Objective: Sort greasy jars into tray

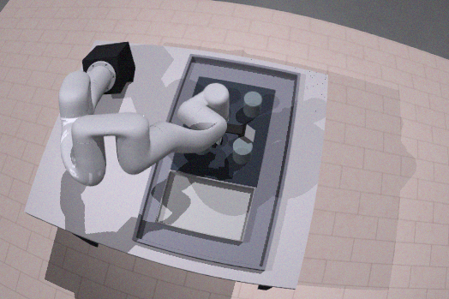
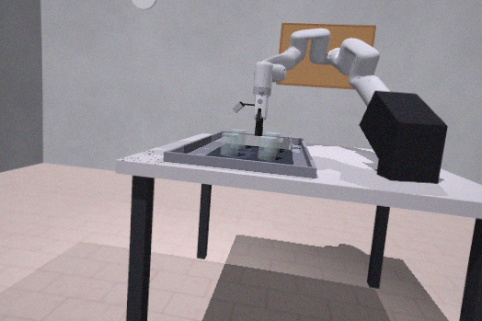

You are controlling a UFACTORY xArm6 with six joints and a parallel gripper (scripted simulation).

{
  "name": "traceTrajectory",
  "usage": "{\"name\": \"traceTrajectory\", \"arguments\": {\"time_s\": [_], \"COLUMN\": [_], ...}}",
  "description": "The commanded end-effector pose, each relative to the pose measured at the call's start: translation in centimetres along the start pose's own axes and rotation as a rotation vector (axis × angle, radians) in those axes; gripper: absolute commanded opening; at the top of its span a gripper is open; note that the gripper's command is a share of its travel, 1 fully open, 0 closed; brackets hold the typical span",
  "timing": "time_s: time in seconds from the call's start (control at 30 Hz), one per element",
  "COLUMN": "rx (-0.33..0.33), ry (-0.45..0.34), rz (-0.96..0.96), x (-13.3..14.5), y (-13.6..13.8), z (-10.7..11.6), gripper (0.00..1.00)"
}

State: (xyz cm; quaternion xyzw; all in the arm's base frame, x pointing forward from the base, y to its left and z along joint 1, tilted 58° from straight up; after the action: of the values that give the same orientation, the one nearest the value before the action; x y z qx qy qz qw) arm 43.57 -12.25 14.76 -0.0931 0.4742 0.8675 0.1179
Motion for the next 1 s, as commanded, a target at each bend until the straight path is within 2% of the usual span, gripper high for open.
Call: {"name": "traceTrajectory", "arguments": {"time_s": [0.0, 0.97], "rx": [-0.001, -0.001], "ry": [0.002, 0.002], "rz": [-0.001, -0.001], "x": [-0.03, 0.30], "y": [0.00, 0.03], "z": [0.09, 0.09], "gripper": [0.00, 0.00]}}
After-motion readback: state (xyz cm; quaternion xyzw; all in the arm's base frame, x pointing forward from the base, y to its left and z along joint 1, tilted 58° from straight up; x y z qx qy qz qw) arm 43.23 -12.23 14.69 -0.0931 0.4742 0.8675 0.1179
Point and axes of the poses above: the point where the finger pads meet when closed, its own z axis back along the fingers, its own y axis across the jaws, x = y × z, the point moved 8 cm from there along z, back along the fingers, and after that the axes turned 5 degrees about -z, right-handed, at the moved point
